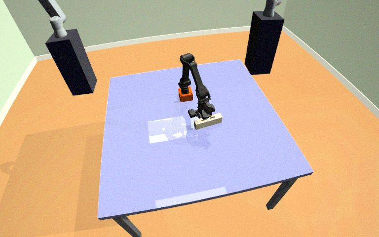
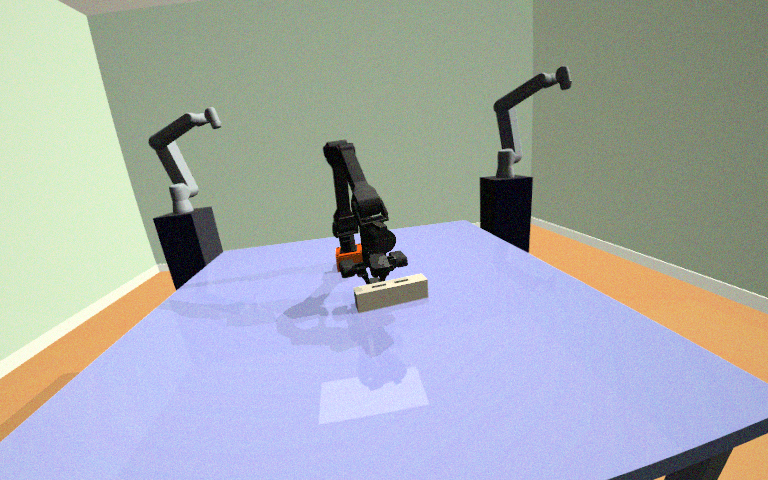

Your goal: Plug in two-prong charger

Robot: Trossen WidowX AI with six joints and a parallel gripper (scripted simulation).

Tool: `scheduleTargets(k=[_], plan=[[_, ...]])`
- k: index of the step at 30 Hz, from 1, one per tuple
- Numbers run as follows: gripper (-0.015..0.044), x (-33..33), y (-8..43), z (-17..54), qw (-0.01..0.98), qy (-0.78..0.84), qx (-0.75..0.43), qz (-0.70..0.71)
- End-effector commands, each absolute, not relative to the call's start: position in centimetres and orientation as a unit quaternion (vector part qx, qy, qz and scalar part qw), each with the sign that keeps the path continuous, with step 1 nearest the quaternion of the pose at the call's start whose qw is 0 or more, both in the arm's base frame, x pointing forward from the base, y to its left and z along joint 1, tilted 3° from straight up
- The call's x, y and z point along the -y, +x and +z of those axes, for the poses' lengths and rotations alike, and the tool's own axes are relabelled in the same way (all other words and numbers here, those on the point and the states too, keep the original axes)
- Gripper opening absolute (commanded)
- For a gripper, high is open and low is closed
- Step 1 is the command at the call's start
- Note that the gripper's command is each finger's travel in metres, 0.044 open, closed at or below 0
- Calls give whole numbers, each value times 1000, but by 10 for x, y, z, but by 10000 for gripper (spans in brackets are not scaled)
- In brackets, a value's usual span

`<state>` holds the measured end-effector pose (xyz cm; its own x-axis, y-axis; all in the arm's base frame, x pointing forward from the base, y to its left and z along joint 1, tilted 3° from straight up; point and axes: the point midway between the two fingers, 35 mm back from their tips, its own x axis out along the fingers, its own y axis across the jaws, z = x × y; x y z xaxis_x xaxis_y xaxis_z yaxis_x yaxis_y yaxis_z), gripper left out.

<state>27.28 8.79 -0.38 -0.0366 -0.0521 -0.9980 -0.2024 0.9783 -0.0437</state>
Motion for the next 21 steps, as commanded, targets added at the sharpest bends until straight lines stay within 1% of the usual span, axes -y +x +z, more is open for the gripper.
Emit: scheduleTargets(k=[1,21], plan=[[0,-89,277,-3,692,-88,-714,57],[0,-91,284,-2,692,-88,-714,57]])
